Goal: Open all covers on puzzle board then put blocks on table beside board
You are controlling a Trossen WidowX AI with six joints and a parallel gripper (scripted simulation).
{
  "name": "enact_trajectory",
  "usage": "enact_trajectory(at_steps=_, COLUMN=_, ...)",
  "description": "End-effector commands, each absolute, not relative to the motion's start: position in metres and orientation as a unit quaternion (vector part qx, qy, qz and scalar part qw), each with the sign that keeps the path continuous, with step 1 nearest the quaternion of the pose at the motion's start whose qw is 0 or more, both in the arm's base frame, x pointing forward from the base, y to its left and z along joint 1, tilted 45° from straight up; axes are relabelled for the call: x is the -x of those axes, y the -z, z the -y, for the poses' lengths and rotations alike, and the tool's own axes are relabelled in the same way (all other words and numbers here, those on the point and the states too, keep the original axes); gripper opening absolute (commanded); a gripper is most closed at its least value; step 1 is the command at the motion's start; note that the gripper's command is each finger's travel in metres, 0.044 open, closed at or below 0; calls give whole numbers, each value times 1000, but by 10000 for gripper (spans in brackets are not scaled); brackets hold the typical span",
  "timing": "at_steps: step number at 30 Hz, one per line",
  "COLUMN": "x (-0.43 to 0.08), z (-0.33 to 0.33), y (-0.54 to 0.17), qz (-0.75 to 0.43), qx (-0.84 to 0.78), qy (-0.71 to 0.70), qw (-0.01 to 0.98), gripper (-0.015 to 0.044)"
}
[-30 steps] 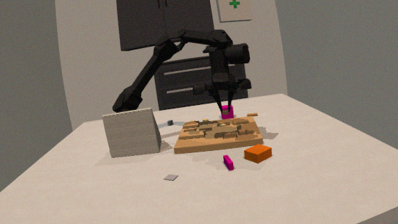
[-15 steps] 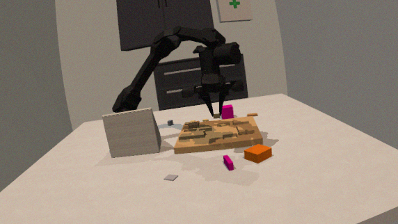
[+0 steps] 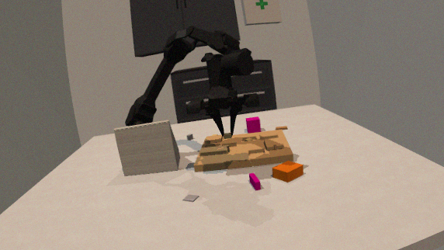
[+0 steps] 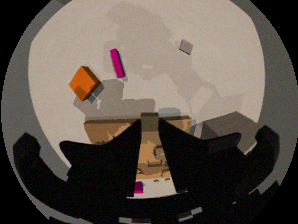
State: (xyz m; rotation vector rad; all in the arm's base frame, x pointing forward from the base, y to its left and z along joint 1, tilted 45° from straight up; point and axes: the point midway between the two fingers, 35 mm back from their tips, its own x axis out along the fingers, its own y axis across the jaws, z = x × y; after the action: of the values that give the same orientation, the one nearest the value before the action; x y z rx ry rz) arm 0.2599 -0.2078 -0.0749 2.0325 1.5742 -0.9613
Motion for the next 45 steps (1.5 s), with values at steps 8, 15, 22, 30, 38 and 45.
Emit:
enact_trajectory(at_steps=8, x=-227, z=215, y=94, qz=-566, qx=-725, qy=341, qw=195, gripper=80)
enact_trajectory(at_steps=15, x=-229, z=211, y=99, qz=-566, qx=-725, qy=341, qw=195, gripper=80)
enact_trajectory(at_steps=22, x=-232, z=204, y=108, qz=-566, qx=-725, qy=341, qw=195, gripper=80)
enact_trajectory(at_steps=30, x=-235, z=195, y=118, qz=-566, qx=-725, qy=341, qw=195, gripper=80)
enact_trajectory(at_steps=38, x=-237, z=186, y=128, qz=-566, qx=-725, qy=341, qw=195, gripper=80)
enact_trajectory(at_steps=45, x=-238, z=178, y=136, qz=-566, qx=-725, qy=341, qw=195, gripper=80)
